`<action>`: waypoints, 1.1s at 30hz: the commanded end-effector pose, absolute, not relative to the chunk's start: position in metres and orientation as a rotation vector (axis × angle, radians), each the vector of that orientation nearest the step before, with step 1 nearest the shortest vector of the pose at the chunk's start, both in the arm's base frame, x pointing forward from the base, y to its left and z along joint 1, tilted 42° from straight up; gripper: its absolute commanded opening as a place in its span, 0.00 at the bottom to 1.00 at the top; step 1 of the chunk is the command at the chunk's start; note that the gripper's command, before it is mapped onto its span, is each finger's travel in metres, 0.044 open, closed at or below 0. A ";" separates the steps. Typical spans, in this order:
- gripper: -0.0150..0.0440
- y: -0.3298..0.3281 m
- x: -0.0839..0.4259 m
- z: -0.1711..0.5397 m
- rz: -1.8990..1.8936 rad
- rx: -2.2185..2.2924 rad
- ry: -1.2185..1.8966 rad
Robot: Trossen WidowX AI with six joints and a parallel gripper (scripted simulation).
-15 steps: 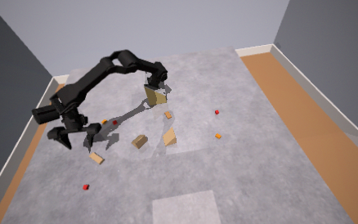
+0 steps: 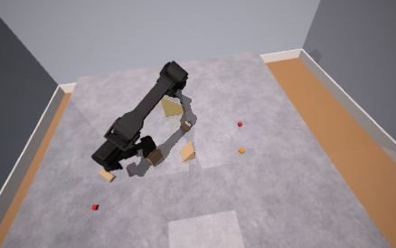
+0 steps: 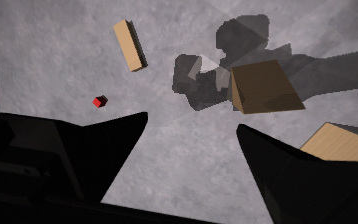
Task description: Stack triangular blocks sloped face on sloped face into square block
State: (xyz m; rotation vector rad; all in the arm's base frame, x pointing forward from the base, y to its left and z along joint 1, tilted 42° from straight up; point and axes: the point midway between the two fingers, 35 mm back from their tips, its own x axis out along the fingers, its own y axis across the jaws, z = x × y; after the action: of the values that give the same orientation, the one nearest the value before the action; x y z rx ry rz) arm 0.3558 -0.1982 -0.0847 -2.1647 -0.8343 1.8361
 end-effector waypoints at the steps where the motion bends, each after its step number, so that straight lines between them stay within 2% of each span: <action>1: 1.00 -0.143 0.350 -0.045 2.086 -2.059 -1.153; 4: 1.00 -0.123 0.346 -0.029 2.172 -2.009 -1.282; 33: 1.00 -0.109 0.341 -0.060 2.172 -2.009 -1.282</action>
State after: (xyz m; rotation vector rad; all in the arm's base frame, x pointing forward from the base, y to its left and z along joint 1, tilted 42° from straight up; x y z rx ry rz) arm 0.3427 -0.1116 -0.0538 -2.0126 -1.2877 2.1701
